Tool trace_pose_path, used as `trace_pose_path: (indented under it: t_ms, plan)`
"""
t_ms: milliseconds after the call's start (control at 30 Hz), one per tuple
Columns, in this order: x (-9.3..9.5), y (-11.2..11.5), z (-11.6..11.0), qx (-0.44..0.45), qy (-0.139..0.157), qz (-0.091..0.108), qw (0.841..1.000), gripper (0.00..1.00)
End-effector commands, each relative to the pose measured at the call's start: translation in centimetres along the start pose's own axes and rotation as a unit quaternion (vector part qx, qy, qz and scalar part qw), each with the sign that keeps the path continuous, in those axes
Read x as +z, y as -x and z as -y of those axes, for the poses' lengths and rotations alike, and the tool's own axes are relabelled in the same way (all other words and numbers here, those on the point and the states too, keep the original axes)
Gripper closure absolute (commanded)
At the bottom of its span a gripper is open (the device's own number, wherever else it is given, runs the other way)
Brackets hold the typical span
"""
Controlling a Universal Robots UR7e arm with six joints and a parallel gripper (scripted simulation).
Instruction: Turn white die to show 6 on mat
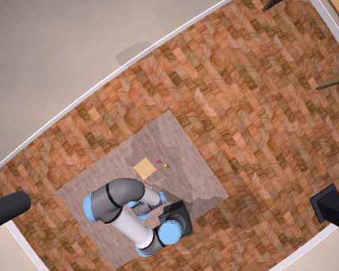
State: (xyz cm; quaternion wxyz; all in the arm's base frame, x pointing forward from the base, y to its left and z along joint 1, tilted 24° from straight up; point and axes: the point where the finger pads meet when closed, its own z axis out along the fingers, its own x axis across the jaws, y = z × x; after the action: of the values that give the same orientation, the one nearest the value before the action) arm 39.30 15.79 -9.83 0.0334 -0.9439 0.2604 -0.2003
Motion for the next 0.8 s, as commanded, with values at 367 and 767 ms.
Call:
trace_pose_path:
  t_ms: [367, 767]
  plan:
    - [1.7, 0.0, 0.1, 0.000, -0.001, -0.001, 1.000, 0.30]
    - [1.9, 0.0, 0.1, 0.000, -0.001, -0.001, 1.000, 0.30]
